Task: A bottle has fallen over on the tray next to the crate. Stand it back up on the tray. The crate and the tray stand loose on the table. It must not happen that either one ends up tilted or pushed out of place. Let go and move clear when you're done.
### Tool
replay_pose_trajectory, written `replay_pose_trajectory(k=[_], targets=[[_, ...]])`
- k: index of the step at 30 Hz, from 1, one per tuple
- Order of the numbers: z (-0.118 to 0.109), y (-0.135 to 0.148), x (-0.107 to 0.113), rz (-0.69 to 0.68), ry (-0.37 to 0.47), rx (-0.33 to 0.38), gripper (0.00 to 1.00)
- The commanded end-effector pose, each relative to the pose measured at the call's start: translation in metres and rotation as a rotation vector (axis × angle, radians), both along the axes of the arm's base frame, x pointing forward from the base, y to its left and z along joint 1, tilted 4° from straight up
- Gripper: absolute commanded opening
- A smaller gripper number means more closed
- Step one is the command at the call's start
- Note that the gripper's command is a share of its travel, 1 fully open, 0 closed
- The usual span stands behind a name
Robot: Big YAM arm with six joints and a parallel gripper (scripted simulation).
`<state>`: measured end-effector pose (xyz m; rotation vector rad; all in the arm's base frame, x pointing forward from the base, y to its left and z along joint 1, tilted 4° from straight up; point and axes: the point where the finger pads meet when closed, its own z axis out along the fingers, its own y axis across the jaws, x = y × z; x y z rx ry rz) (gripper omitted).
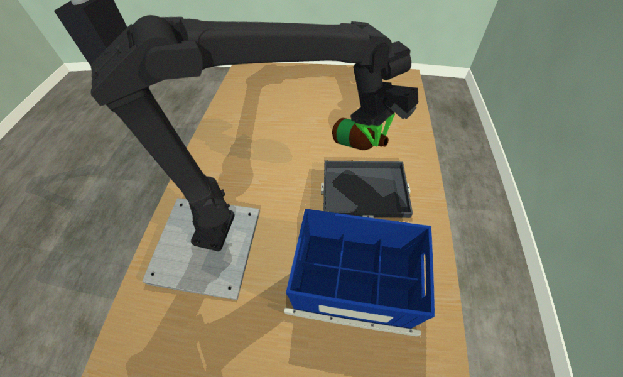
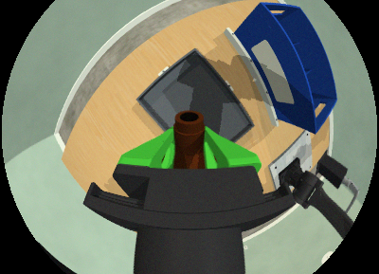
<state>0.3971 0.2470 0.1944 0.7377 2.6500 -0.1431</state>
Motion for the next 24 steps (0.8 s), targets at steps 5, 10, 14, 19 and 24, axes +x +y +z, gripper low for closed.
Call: replay_pose_trajectory(k=[5, 10, 14, 19, 24], targets=[[0.026, 0.007, 0.001, 0.002, -0.057, 0.046, 0.0], [0.02, 0.005, -0.003, 0.002, -0.054, 0.033, 0.0], [0.033, 0.012, 0.005, 0.003, -0.085, 0.052, 0.0], [0.019, 0.006, -0.003, 0.001, -0.08, 0.02, 0.0], [0.02, 0.006, -0.003, 0.0, -0.109, 0.004, 0.0]])
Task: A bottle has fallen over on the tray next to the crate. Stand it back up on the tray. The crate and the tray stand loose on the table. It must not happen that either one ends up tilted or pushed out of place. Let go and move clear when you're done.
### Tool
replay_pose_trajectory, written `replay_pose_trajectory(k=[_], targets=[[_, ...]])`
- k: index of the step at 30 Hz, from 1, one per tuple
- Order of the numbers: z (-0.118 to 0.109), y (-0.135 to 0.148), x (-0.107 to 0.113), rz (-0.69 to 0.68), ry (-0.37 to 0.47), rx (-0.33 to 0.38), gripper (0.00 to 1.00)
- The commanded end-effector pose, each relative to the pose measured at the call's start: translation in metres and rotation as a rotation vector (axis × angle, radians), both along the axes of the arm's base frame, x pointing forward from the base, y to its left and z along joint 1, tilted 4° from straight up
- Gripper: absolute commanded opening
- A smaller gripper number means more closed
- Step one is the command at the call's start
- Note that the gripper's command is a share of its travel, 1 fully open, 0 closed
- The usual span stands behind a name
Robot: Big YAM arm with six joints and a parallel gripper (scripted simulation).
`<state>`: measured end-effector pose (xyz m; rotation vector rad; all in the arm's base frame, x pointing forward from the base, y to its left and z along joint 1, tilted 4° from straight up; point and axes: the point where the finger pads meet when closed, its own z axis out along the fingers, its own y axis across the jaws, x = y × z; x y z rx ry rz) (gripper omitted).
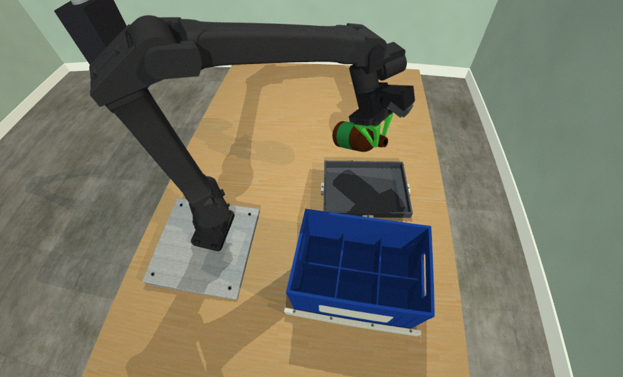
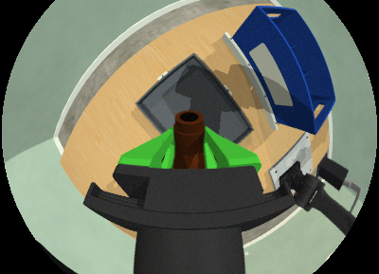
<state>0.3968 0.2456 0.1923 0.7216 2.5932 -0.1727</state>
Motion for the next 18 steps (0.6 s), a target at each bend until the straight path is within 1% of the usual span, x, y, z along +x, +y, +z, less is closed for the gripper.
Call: replay_pose_trajectory(k=[1, 5, 6, 8, 13, 15, 18], targets=[[0.021, 0.007, -0.003, 0.003, -0.065, 0.037, 0.0], [0.021, 0.007, -0.003, 0.003, -0.077, 0.03, 0.0], [0.041, 0.016, 0.007, 0.002, -0.118, 0.058, 0.0], [0.022, 0.008, -0.002, 0.002, -0.097, 0.021, 0.0], [0.021, 0.007, -0.003, 0.001, -0.123, 0.005, 0.0], [0.027, 0.01, 0.0, 0.0, -0.141, 0.01, 0.0], [0.022, 0.008, -0.004, 0.0, -0.141, -0.005, 0.0]])
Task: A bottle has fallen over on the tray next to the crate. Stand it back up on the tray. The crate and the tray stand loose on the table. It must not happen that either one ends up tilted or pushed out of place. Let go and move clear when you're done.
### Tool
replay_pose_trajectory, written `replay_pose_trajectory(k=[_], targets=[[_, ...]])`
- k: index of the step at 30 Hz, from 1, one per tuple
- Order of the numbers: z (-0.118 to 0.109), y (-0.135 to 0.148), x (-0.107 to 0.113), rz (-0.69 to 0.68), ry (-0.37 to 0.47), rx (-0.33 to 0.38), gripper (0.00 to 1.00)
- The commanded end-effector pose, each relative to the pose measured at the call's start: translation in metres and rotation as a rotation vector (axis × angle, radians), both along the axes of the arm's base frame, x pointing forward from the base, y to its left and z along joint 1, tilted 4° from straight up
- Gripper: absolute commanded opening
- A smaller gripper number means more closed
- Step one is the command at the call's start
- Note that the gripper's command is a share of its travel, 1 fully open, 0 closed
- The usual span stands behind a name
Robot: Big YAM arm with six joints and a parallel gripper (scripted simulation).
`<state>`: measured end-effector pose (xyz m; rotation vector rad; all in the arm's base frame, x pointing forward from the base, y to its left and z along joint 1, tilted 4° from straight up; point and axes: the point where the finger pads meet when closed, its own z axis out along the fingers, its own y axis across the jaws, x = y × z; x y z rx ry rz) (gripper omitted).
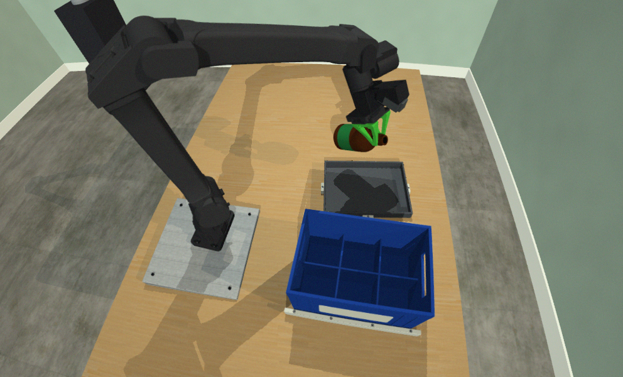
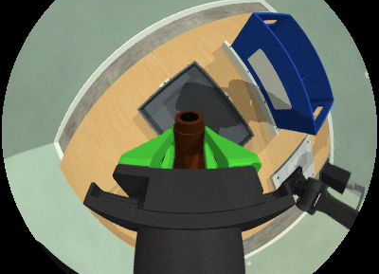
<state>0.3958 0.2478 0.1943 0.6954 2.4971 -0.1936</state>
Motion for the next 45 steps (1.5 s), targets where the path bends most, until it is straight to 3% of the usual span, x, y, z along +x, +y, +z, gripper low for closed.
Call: replay_pose_trajectory(k=[1, 45], targets=[[0.0224, 0.0067, -0.0012, 0.002, -0.059, 0.043, 0.0], [0.024, 0.0051, -0.0003, 0.001, -0.063, 0.037, 0.0]])
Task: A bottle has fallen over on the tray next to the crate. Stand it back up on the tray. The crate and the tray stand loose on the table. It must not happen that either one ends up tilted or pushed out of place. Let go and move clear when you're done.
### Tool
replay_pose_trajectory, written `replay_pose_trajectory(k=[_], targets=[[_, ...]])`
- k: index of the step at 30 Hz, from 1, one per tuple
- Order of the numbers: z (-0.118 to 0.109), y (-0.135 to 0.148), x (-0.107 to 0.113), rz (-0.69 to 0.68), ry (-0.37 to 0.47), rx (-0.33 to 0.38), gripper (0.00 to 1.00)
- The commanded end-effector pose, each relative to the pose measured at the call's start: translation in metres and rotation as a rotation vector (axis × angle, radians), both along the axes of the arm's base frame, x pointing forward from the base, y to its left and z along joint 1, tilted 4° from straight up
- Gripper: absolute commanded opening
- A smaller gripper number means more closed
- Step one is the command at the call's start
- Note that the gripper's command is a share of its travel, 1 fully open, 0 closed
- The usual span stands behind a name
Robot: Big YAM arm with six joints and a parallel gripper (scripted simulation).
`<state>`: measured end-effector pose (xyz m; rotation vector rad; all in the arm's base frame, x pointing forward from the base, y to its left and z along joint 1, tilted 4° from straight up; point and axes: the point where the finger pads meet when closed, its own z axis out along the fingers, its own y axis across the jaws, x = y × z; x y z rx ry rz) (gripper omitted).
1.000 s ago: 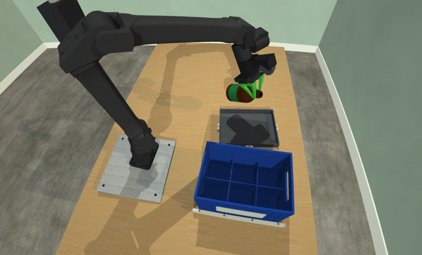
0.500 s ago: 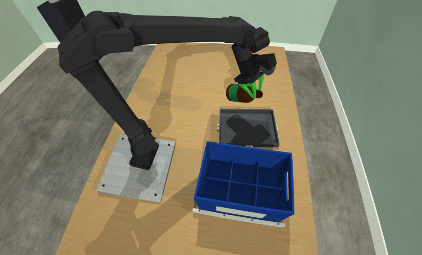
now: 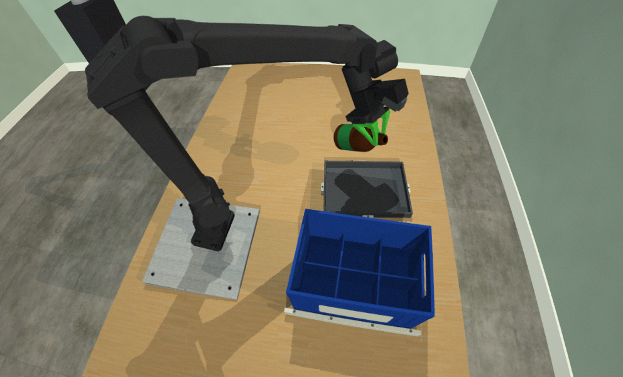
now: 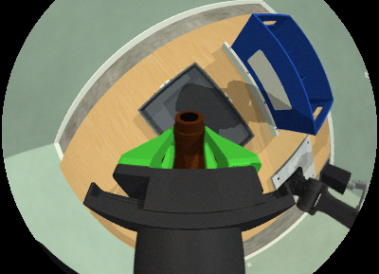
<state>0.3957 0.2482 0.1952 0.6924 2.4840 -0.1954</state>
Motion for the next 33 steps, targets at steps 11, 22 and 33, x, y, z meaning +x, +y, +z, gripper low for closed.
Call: replay_pose_trajectory(k=[11, 22, 33], targets=[[0.0245, 0.0078, 0.0002, 0.004, -0.066, 0.044, 0.0], [0.0185, 0.0052, -0.003, 0.0, -0.107, 0.006, 0.0], [0.0186, 0.0055, -0.0037, -0.002, -0.161, -0.025, 0.0]])
